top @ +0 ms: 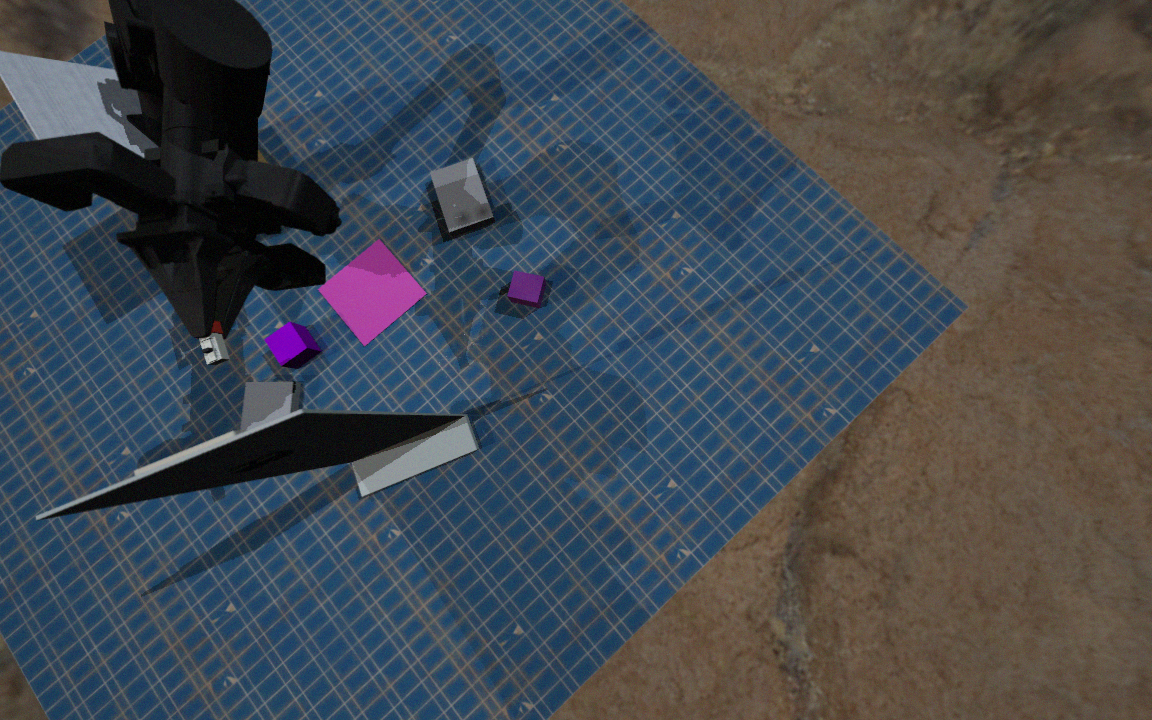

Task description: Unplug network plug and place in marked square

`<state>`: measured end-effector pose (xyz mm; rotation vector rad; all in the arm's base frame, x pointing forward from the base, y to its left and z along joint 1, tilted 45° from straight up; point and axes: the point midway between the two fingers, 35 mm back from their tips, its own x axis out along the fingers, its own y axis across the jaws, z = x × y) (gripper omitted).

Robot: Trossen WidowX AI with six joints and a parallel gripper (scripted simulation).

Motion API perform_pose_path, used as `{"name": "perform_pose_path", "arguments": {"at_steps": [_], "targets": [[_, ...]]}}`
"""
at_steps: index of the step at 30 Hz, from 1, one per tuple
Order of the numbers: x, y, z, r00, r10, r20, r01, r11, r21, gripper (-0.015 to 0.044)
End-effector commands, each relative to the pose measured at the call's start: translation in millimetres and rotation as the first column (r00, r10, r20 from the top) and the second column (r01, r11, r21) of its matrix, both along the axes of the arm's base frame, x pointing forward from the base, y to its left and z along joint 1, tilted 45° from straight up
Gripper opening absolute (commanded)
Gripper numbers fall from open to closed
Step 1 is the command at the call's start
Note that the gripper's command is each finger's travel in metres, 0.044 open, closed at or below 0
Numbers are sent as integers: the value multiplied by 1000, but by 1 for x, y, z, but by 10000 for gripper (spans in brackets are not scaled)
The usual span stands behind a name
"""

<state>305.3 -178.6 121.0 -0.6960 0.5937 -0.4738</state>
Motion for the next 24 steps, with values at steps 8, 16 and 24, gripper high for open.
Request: {"name": "perform_pose_path", "arguments": {"at_steps": [8,16,24], "targets": [[-16,-12,18,1000,0,1,0,1000,-6,0],[-14,9,-12,979,175,-106,-173,985,20,0],[-17,38,-46,902,388,-192,-379,922,79,0]]}}
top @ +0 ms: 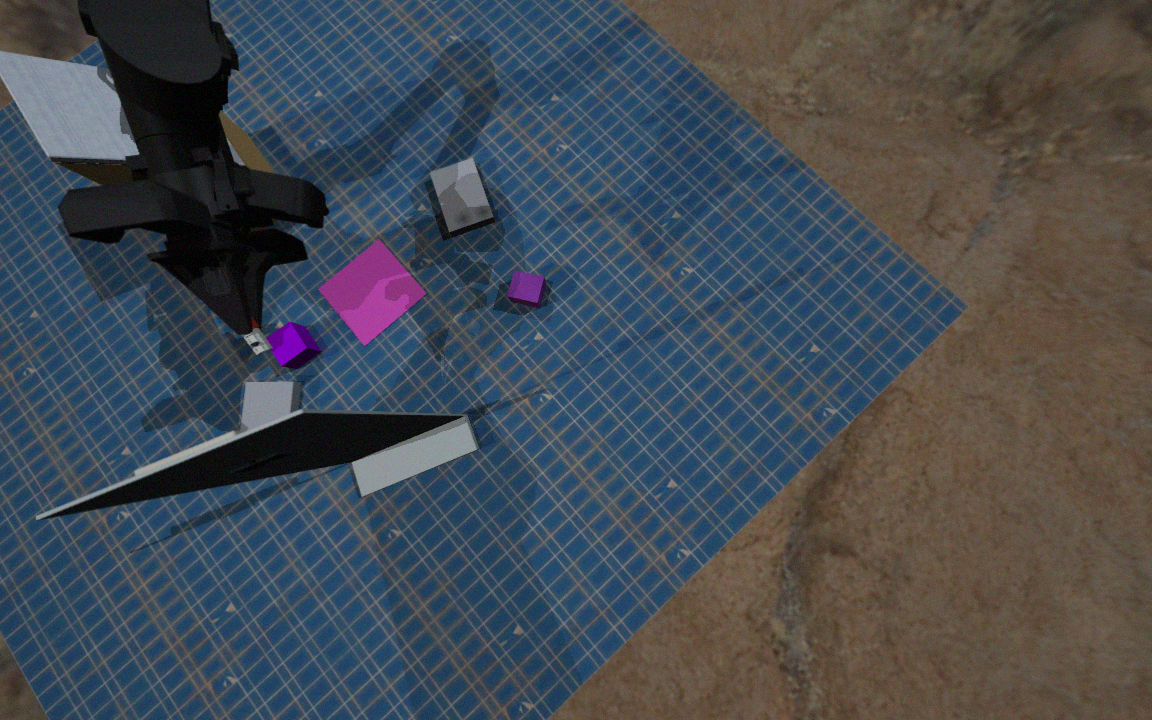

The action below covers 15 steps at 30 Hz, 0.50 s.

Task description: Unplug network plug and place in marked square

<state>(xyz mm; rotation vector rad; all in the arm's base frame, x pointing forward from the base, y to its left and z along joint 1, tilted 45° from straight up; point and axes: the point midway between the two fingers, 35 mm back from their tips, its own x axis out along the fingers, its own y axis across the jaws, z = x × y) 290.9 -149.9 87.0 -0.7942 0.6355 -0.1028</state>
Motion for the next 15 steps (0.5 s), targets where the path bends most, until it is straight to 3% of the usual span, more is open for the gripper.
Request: {"name": "perform_pose_path", "arguments": {"at_steps": [1,15], "targets": [[-4,13,-15,994,99,-42,-98,995,18,0],[-24,72,-55,884,461,-78,-449,884,129,0]]}}
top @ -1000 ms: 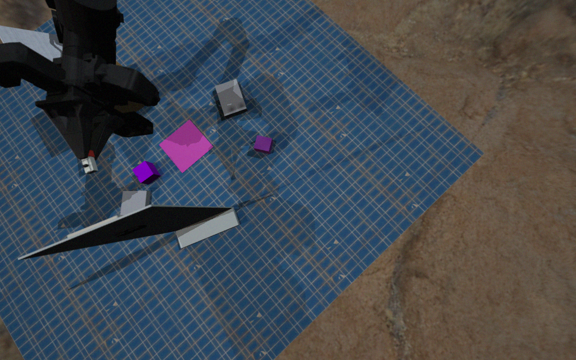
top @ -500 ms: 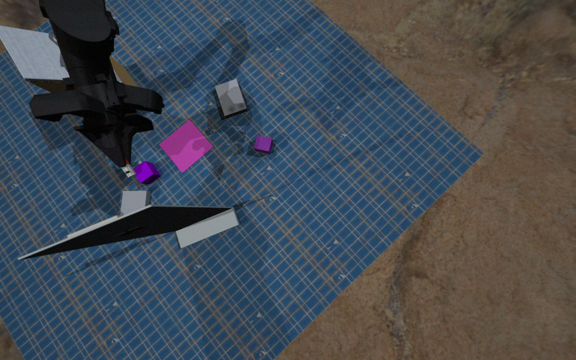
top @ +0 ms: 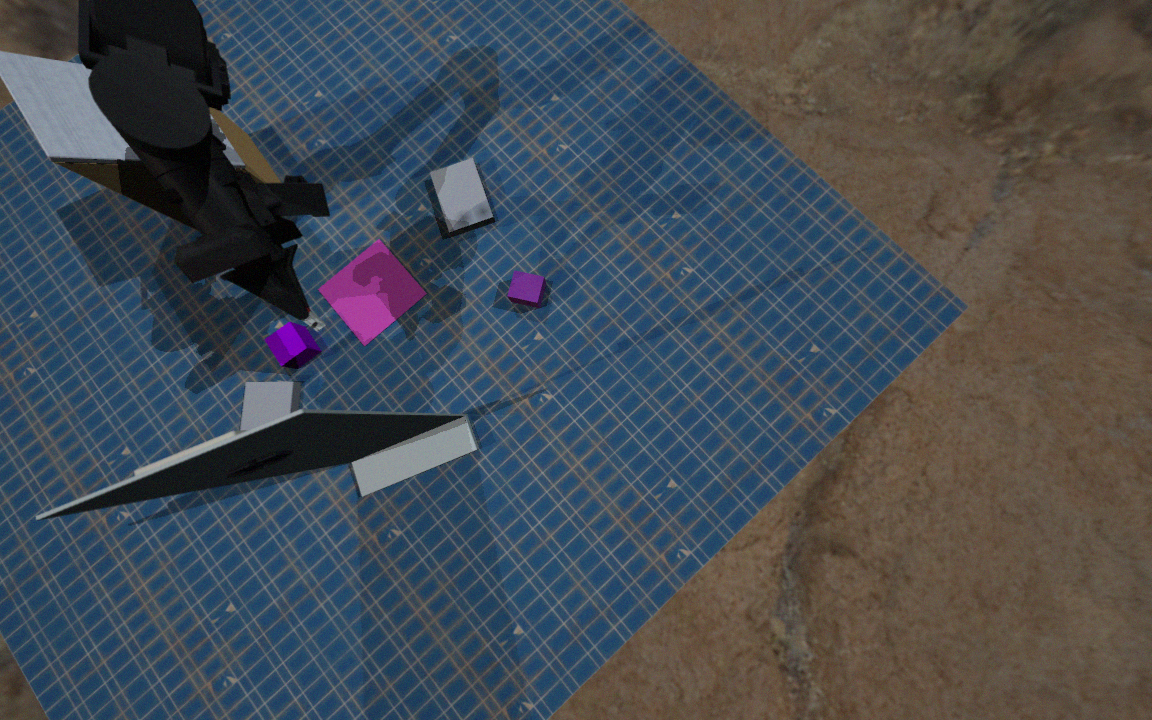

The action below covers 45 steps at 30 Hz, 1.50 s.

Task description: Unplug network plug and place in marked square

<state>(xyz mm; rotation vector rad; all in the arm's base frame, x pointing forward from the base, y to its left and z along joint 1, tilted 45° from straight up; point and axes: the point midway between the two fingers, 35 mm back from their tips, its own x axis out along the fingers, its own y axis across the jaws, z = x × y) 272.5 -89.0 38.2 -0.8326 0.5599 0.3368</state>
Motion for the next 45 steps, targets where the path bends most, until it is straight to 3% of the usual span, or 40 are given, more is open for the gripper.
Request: {"name": "perform_pose_path", "arguments": {"at_steps": [1,15,45], "targets": [[-8,15,-9,996,92,-5,-92,995,32,0],[-38,70,-20,922,377,86,-387,908,159,0],[-32,79,-35,920,383,79,-391,906,159,0]]}}
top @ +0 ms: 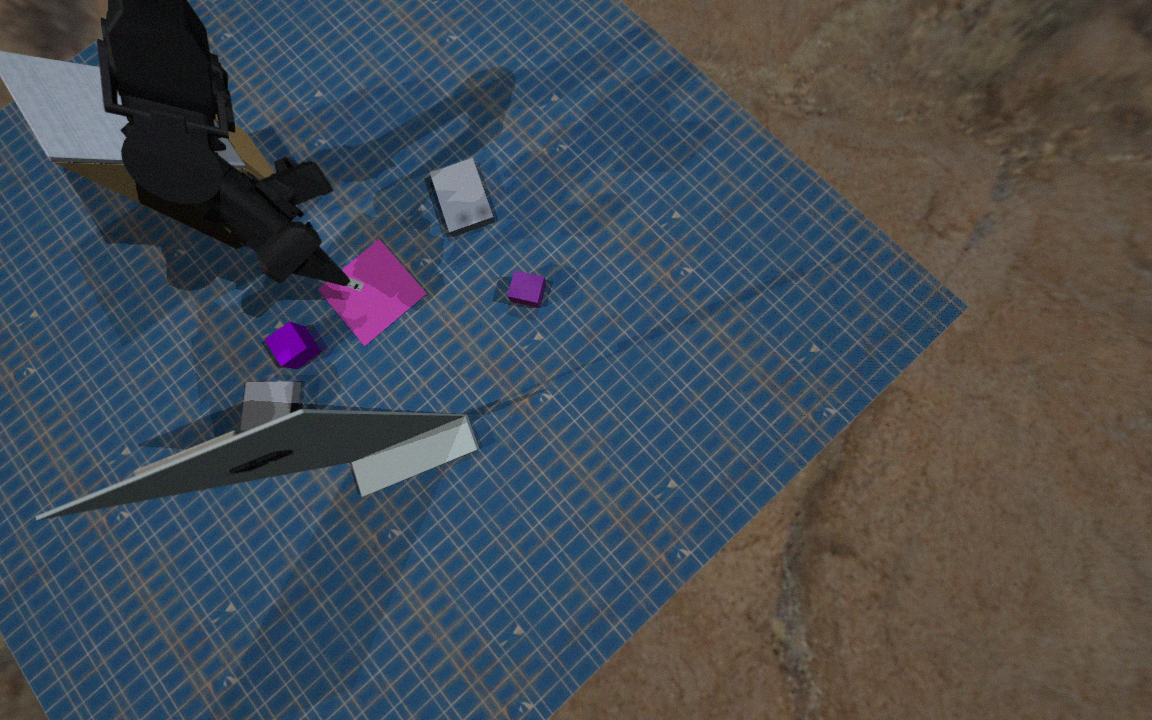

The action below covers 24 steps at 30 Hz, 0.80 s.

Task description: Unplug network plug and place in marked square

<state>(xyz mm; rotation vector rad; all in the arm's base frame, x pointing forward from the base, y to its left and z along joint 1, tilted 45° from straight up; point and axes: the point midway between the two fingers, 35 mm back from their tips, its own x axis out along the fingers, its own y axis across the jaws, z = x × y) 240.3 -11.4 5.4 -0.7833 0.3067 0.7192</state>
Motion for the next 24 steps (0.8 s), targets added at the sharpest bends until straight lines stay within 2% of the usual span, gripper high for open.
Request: {"name": "perform_pose_path", "arguments": {"at_steps": [1,24], "targets": [[0,2,-3,1000,-2,-6,2,1000,2,0],[4,10,-13,1000,-1,-8,1,1000,0,0]]}}
